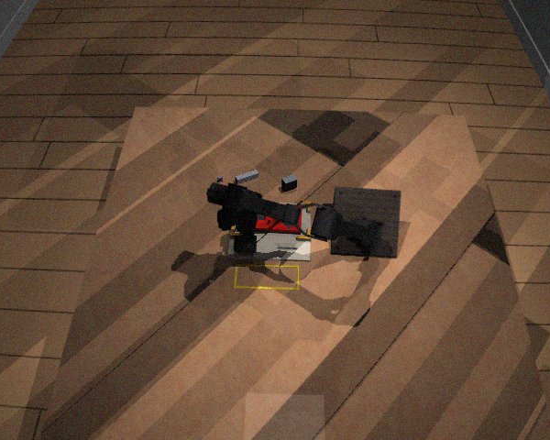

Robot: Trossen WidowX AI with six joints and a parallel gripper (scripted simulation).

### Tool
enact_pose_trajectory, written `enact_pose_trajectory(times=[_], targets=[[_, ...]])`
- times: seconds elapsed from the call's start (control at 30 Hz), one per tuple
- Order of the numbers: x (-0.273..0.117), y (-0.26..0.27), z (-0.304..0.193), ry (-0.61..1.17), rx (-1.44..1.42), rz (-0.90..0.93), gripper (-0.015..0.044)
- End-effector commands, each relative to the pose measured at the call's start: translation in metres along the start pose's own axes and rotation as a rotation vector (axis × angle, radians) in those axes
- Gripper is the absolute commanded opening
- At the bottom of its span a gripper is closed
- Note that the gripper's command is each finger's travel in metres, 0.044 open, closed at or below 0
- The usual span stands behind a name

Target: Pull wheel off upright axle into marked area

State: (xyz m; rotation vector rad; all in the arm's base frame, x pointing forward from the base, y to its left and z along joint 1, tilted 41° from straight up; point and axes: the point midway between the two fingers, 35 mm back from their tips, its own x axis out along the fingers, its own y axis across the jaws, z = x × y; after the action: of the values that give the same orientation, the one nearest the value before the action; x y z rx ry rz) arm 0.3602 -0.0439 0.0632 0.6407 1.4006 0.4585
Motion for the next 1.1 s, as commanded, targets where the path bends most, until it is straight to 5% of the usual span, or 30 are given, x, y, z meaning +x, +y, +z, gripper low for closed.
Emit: enact_pose_trajectory(times=[0.0, 1.07], targets=[[-0.009, -0.001, 0.001, -0.011, 0.005, -0.003, 0.0000], [-0.019, -0.002, 0.001, -0.013, 0.008, -0.002, 0.0000]])
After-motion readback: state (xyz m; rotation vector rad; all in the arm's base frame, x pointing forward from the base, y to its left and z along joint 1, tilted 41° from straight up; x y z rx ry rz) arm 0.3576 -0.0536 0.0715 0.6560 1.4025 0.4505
